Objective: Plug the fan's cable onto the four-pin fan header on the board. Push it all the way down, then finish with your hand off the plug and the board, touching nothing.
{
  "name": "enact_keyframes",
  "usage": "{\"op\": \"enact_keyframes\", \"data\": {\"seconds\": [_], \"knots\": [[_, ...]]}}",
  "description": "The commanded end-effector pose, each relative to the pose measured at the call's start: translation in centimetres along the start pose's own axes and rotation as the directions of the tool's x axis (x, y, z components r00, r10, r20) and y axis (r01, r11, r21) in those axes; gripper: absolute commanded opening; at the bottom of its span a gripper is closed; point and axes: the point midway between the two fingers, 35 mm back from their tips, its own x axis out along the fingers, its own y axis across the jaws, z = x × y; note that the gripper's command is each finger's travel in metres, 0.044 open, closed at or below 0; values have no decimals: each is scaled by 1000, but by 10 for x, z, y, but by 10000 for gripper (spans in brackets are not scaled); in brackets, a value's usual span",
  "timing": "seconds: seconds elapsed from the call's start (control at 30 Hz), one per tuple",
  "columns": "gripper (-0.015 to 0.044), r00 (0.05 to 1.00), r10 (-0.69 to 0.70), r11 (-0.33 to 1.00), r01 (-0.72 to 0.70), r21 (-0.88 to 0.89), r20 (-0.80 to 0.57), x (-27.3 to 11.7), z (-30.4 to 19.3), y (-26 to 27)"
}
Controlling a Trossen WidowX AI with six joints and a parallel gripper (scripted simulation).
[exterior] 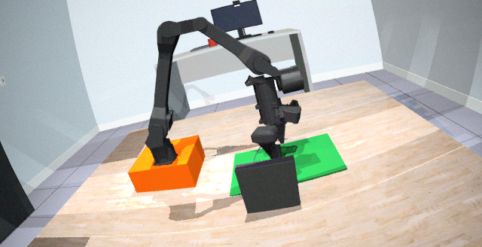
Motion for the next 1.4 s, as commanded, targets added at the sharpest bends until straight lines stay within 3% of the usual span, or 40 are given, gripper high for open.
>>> {"op": "enact_keyframes", "data": {"seconds": [0.0,0.2,0.77,0.87,1.03,1.2,1.37], "knots": [[440,1000,2,1000,-2,-5,-7,8,-2,0],[440,1000,2,1000,-2,-5,-7,12,-2,0],[0,1000,-1,1000,1,0,-3,9,-1,-1],[0,1000,-1,1000,1,0,-3,6,-1,0],[0,1000,2,1000,-2,-5,-6,-41,-1,-1],[0,1000,2,1000,-2,-11,-6,-40,0,-1],[0,1000,2,987,-3,-160,-6,-39,2,-6]]}}
